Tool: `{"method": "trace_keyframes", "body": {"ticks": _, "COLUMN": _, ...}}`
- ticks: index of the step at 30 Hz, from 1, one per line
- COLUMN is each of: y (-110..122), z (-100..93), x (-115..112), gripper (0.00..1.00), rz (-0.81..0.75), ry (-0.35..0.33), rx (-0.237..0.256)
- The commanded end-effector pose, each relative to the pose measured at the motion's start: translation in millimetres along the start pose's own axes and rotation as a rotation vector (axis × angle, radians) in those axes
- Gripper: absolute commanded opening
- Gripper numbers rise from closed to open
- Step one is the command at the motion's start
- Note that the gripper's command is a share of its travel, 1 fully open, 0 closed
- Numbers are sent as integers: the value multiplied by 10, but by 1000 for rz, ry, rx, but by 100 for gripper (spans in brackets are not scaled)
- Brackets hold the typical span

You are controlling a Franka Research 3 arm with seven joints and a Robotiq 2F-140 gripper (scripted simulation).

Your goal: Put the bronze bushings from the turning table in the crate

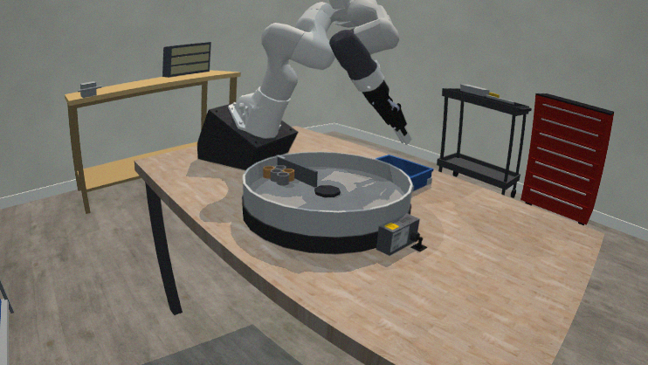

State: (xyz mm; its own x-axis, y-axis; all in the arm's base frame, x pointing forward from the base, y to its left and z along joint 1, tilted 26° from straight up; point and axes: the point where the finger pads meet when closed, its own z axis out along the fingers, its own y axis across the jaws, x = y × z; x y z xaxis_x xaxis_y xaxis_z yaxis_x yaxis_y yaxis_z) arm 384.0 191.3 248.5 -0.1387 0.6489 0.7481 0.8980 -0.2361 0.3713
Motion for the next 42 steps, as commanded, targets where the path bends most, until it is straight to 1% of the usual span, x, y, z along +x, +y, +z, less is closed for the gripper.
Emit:
{"method": "trace_keyframes", "body": {"ticks": 1, "y": -10, "z": -2, "x": 2, "gripper": 7, "rz": 4, "ry": 0, "rx": 2}}
{"method": "trace_keyframes", "body": {"ticks": 33, "y": -10, "z": -2, "x": 2, "gripper": 7, "rz": 4, "ry": 0, "rx": 2}}
{"method": "trace_keyframes", "body": {"ticks": 34, "y": -10, "z": -3, "x": 2, "gripper": 24, "rz": 4, "ry": 0, "rx": 2}}
{"method": "trace_keyframes", "body": {"ticks": 42, "y": -11, "z": -58, "x": -71, "gripper": 24, "rz": -25, "ry": -16, "rx": 11}}
